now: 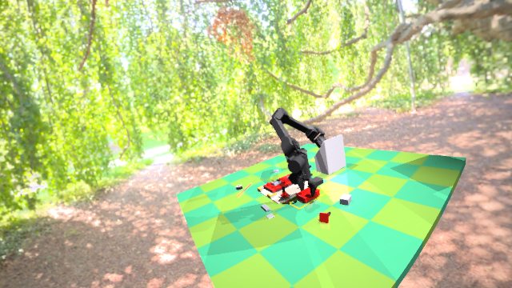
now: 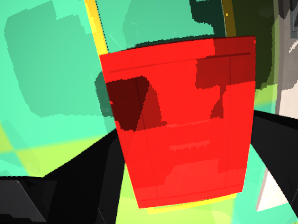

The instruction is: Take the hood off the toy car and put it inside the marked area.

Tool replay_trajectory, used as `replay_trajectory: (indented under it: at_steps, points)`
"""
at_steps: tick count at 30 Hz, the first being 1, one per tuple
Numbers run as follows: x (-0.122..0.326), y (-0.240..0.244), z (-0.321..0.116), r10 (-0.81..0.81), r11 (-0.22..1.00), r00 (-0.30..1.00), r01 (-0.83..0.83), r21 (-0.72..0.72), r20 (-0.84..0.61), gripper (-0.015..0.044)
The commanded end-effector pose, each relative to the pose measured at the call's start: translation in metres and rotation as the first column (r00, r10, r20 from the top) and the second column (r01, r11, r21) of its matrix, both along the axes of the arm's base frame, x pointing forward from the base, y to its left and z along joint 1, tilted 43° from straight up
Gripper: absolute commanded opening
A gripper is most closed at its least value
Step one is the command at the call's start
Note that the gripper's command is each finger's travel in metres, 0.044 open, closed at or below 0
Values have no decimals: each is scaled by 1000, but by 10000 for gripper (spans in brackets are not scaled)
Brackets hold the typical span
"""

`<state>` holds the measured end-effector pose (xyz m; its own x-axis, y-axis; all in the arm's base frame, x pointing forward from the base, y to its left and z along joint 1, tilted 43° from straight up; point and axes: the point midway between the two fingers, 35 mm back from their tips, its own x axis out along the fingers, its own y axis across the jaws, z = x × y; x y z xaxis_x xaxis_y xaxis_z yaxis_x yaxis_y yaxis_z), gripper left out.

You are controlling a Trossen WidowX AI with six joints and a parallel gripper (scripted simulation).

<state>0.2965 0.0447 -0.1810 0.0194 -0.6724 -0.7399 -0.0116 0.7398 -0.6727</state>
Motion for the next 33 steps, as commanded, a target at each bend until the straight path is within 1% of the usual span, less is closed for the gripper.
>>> replay_trajectory:
  at_steps: [1,11,28,33]
  points:
    - [-1,-3,-1,4,1000,1000,-4,-6,-2,0]
    - [-1,-6,-5,4,1000,1000,-4,-7,-2,0]
    - [0,-2,-3,0,1000,1000,0,0,0,440]
    - [1,24,23,0,1000,1000,0,-2,-2,440]
